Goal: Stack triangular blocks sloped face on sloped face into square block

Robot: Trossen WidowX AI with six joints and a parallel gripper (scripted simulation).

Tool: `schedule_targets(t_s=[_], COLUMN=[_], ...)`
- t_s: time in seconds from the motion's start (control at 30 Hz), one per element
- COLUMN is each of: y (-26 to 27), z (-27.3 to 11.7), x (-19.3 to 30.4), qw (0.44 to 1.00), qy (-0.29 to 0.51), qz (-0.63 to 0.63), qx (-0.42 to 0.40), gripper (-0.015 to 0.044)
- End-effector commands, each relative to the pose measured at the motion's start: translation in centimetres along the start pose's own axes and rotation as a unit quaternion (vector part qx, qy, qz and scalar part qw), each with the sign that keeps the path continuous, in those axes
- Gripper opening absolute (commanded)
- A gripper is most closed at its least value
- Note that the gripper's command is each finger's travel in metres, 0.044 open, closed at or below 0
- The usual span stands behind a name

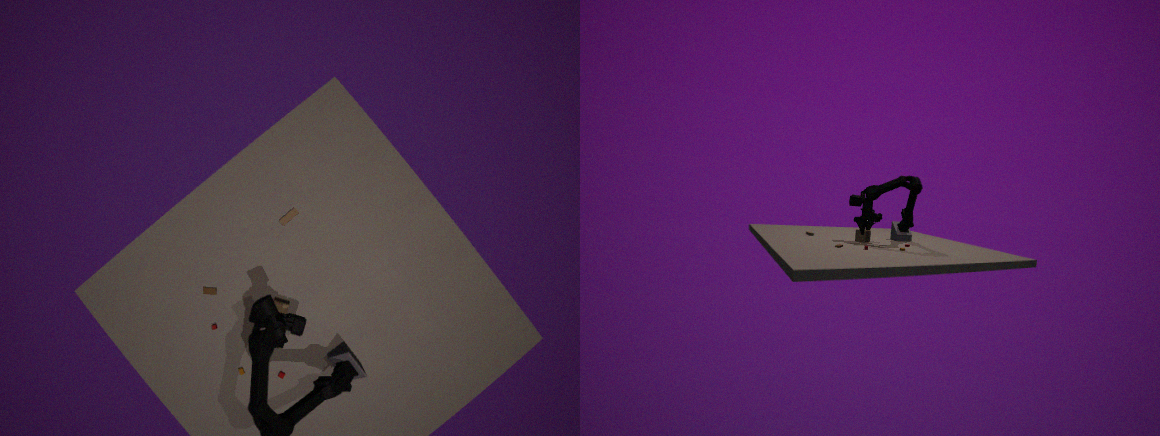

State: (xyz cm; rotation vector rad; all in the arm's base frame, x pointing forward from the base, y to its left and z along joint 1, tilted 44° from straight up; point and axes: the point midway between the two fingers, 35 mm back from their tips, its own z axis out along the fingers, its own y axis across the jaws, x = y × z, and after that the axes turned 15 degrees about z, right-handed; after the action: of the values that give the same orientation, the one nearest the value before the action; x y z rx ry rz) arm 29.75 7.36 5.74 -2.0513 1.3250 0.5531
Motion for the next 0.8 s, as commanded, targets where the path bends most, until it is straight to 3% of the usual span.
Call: schedule_targets(t_s=[0.0,0.77], y=[-0.03,-0.03], z=[0.08,0.11], x=[0.0,0.0], qw=[1.0,1.0], qy=[-0.001,-0.001], qz=[0.002,0.006], qx=[0.001,0.001], gripper=[0.0,0.0])
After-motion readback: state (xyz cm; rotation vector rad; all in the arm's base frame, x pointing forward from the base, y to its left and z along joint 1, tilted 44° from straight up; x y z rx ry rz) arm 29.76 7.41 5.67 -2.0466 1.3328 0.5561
